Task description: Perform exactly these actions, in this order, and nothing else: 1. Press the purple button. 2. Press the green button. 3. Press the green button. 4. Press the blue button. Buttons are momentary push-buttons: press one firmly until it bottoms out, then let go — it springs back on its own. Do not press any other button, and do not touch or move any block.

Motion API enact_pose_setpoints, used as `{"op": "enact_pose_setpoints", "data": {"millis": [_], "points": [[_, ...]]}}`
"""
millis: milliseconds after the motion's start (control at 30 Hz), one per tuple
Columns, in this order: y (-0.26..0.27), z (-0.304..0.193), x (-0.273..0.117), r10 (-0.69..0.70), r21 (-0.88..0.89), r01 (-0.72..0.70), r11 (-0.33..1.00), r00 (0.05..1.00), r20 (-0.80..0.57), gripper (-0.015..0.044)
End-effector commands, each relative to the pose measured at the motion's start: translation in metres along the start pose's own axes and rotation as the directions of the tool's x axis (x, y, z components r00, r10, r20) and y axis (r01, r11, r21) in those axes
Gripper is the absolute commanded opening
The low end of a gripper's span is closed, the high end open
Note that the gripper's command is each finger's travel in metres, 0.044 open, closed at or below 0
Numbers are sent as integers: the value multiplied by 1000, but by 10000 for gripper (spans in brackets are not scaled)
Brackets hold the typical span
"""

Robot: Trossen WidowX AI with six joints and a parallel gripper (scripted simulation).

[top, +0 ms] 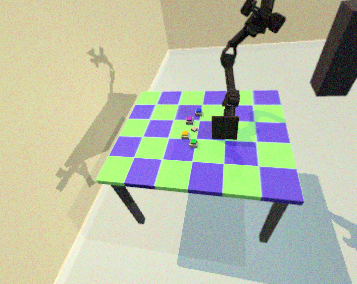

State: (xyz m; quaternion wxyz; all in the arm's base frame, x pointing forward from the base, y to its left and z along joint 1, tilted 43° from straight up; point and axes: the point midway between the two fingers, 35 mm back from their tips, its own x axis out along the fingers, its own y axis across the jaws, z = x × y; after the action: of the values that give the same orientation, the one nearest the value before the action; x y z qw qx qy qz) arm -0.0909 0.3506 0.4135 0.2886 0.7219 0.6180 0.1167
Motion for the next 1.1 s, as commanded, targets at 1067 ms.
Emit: {"op": "enact_pose_setpoints", "data": {"millis": [1067], "points": [[173, 519, -125, -75, 284, 957, -50, -287, 955, 400]]}}
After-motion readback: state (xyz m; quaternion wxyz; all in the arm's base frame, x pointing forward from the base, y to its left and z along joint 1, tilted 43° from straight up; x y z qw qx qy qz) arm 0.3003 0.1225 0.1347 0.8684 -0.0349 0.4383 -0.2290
